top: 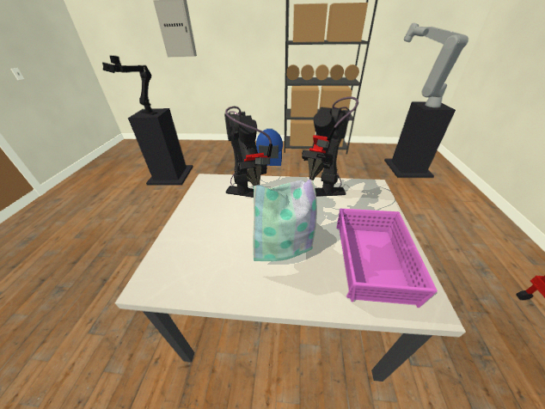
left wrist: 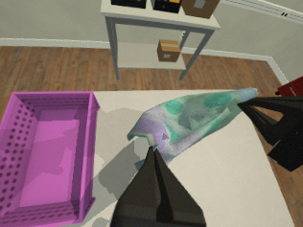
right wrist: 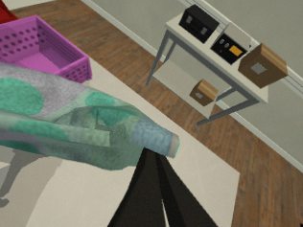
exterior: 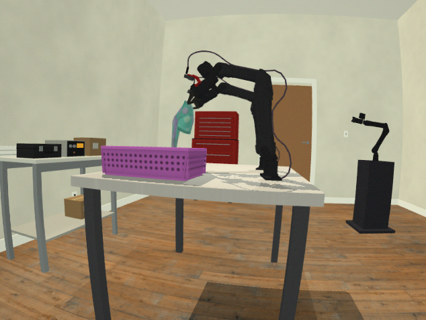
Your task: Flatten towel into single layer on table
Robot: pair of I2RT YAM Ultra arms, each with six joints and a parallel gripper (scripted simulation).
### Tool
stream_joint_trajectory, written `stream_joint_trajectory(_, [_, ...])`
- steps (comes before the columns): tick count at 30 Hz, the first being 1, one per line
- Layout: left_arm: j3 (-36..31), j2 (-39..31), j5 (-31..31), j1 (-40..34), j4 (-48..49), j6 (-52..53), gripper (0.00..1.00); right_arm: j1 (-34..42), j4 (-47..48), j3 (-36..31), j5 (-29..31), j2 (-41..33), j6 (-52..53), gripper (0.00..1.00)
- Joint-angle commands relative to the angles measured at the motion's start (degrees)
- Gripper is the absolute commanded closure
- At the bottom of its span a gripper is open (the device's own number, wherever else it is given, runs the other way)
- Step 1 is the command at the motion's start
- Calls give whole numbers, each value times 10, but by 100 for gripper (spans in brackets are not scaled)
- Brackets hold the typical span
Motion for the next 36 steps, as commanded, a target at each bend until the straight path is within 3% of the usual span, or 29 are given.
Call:
stream_joint_trajectory(1, [14, -21, -3, 3, 21, 6, 100, -2, 30, 5, 4, -21, -2, 100])
stream_joint_trajectory(15, [15, -20, -3, 3, 21, 6, 100, -2, 30, 5, 4, -15, -2, 100])
stream_joint_trajectory(19, [-15, 10, -2, 14, 54, 7, 100, -11, 65, -9, 4, 13, -2, 100])
stream_joint_trajectory(23, [10, 11, -2, 9, 56, 6, 100, -11, 65, -7, 4, 15, -2, 100])
stream_joint_trajectory(27, [-25, 37, -3, 29, 135, 7, 100, -22, 148, 5, 5, 44, -2, 100])
stream_joint_trajectory(32, [-8, 58, -4, 36, 190, 6, 100, -28, 204, 10, 6, 72, -1, 100])
stream_joint_trajectory(36, [-9, 98, -5, 52, 291, 7, 100, -39, 314, 10, 6, 120, -1, 100])
